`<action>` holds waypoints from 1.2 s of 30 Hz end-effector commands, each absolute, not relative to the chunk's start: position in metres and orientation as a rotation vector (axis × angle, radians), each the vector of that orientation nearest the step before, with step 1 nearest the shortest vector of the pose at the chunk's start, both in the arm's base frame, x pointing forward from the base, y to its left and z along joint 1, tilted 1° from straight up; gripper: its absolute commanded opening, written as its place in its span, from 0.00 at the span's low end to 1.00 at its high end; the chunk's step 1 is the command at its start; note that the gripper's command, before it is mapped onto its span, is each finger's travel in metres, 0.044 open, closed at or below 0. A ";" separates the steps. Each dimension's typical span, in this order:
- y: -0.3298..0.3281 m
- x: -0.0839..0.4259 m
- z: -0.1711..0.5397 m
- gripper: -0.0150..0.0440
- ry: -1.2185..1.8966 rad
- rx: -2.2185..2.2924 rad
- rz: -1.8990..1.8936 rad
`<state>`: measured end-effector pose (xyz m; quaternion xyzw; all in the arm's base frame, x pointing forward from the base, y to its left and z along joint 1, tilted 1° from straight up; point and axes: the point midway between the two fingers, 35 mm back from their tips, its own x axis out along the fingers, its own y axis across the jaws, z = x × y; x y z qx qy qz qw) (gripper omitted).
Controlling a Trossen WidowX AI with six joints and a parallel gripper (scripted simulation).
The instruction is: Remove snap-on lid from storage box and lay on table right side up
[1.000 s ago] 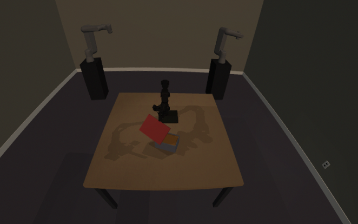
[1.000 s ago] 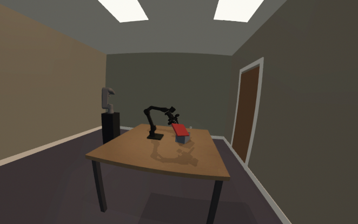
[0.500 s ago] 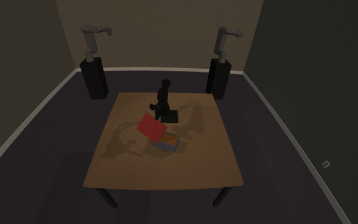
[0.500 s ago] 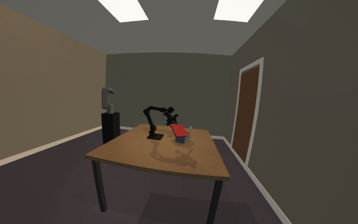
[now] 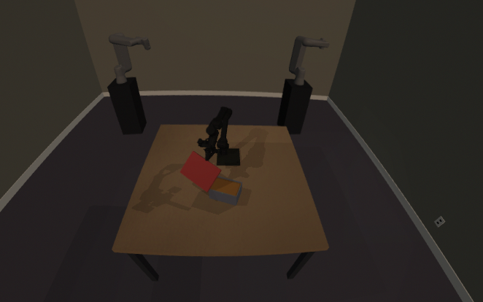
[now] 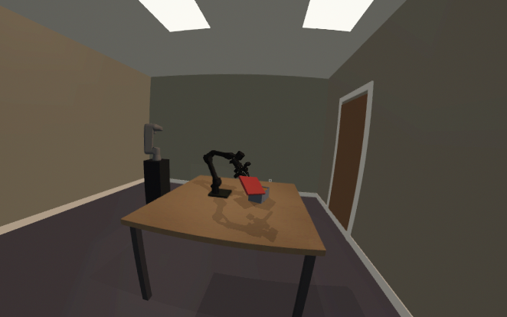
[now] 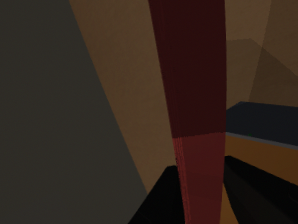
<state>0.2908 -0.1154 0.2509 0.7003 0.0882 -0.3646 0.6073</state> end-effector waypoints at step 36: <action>-0.185 0.256 0.253 0.25 0.200 1.608 -0.835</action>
